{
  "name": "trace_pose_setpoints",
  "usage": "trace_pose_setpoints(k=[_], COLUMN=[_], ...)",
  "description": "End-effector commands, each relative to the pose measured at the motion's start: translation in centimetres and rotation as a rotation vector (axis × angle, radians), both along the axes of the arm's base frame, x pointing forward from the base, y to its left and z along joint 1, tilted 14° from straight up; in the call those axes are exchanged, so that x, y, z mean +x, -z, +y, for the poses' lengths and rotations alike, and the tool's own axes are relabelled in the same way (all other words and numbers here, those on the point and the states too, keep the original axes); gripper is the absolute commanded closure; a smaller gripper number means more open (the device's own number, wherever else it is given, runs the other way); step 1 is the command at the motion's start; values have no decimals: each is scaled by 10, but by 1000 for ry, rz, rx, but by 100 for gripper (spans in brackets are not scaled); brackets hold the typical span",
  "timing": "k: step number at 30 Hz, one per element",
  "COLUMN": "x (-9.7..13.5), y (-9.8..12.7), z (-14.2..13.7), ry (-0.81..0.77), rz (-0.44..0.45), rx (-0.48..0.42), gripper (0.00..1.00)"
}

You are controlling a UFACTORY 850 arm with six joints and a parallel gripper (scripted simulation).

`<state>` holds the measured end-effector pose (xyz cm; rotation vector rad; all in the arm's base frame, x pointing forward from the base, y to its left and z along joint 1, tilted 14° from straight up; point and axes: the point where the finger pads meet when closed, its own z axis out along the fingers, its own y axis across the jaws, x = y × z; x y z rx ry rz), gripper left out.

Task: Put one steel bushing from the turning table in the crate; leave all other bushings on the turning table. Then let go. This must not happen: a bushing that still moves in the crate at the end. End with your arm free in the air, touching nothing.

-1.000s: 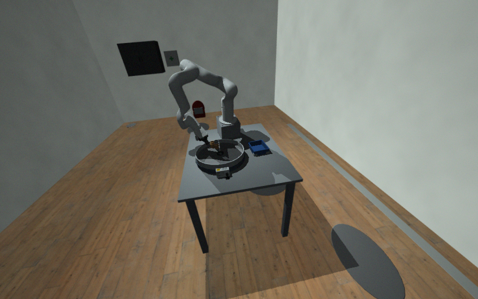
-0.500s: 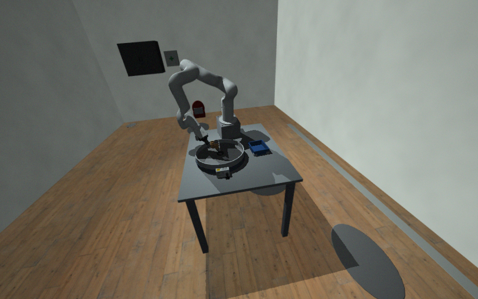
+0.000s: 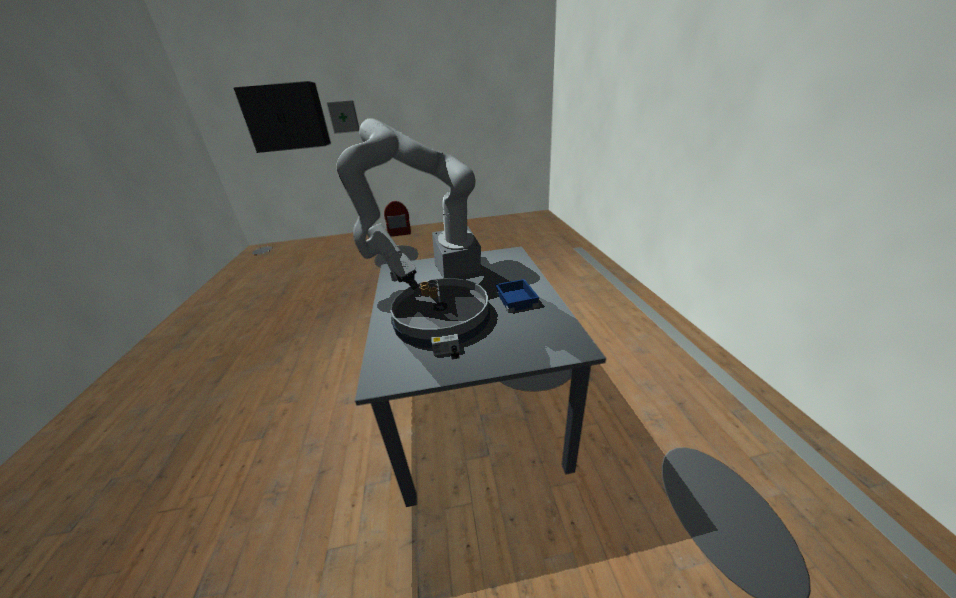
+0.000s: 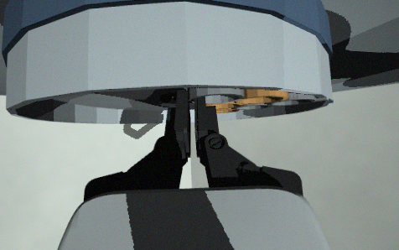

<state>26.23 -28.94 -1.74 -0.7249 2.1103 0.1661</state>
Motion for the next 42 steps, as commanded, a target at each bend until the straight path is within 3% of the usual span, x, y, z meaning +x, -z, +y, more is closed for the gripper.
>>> trace_pose_setpoints(k=[1, 16, 33, 42], x=[0, -1, -16, -17], y=[0, -4, -61, -66], z=[0, 0, 0, 0], ry=[0, 0, 0, 0], rz=[1, 1, 1, 1], rx=[0, 0, 0, 0], gripper=[100, 100, 100, 100])
